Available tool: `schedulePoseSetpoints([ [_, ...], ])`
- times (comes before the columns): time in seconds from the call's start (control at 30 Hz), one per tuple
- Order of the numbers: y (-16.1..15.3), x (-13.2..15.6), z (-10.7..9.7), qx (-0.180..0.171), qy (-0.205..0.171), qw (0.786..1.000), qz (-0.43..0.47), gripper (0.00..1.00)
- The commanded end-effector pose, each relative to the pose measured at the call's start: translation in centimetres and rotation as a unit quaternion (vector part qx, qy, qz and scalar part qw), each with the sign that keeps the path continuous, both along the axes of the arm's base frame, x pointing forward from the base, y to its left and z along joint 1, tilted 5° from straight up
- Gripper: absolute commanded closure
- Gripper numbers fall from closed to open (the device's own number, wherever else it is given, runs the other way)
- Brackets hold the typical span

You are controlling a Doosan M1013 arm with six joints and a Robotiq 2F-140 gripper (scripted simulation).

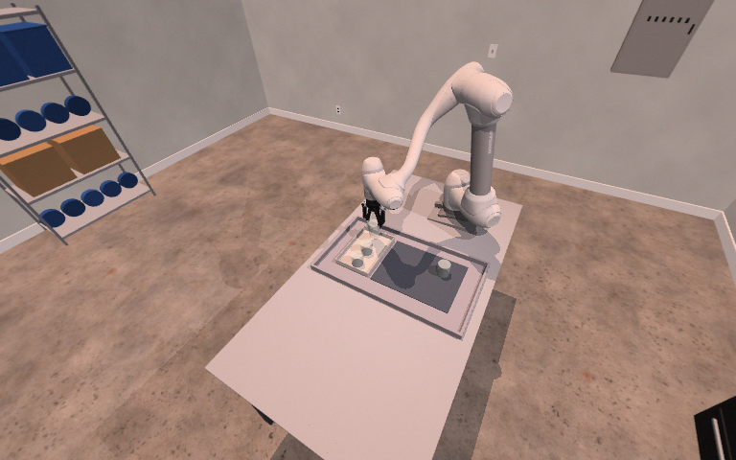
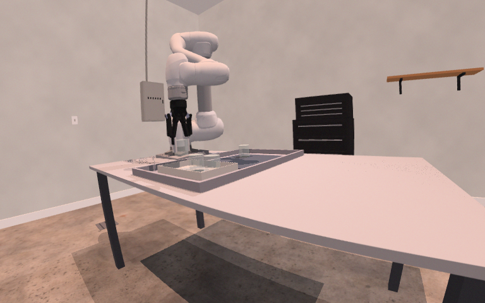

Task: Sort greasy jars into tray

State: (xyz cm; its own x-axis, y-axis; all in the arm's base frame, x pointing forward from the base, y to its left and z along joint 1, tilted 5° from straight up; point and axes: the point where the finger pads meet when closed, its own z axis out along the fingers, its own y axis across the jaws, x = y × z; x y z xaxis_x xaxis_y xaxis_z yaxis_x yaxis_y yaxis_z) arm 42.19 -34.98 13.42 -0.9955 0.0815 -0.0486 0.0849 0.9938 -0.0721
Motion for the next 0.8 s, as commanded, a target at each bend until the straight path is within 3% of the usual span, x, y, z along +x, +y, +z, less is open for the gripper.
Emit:
schedulePoseSetpoints([
  [0.0, 0.0, -0.1, -1.3, 0.000, -0.001, 1.000, 0.000, 1.00],
  [0.37, -0.2, 0.0, -3.7, 0.000, -0.001, 1.000, 0.000, 1.00],
  [0.77, -0.3, 0.1, -4.2, 0.000, -0.001, 1.000, 0.000, 1.00],
])
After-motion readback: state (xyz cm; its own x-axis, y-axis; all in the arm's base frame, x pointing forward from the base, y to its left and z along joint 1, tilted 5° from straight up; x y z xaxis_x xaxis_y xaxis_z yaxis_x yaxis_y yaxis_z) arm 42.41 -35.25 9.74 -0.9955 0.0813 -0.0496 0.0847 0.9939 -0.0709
